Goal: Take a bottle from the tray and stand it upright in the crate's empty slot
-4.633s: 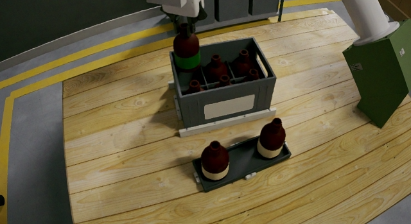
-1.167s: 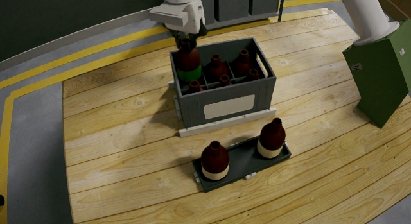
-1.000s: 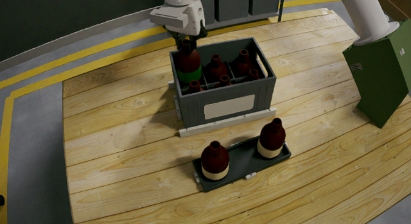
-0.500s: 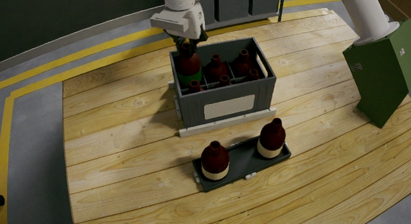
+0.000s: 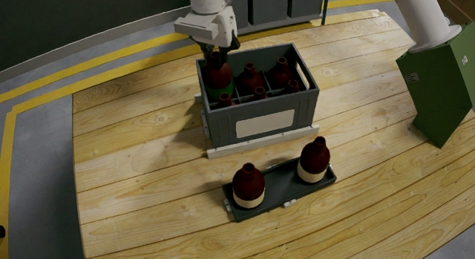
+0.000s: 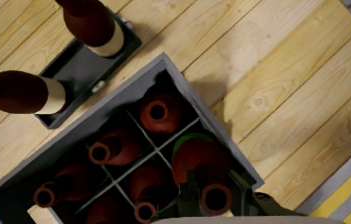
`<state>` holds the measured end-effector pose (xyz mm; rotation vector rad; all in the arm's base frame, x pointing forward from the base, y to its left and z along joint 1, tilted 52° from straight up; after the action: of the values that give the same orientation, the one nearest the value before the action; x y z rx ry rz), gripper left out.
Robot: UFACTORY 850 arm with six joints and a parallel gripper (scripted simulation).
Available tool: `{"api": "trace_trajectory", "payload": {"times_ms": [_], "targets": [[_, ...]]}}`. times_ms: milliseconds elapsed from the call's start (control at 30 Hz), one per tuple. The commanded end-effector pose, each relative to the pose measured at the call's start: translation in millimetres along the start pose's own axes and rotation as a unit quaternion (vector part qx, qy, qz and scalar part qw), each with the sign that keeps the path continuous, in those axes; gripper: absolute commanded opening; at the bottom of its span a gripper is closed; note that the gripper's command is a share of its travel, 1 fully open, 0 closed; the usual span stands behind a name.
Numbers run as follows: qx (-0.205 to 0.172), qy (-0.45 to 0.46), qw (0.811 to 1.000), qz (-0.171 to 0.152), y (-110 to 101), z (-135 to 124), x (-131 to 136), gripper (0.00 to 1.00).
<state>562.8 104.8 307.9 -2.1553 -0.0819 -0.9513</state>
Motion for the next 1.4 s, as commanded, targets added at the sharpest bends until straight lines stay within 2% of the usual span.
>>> {"api": "trace_trajectory", "payload": {"times_ms": [0, 800, 1367], "targets": [[0.001, 0.000, 1.000, 0.000, 0, 0, 0, 0.00], [0.001, 0.000, 1.000, 0.000, 2, 0, 0, 0.00], [0.001, 0.000, 1.000, 0.000, 15, 0, 0, 0.00]]}}
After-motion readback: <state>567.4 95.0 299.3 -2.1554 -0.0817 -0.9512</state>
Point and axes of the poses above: the point where the finger pads meet when closed, its own y axis out along the fingers, its own x axis across the jaws, z = x × y, the point moved 10 cm from there along -y, back along the fingers, and after that the axes turned 4 degrees about -y, right-handed, at the moved point
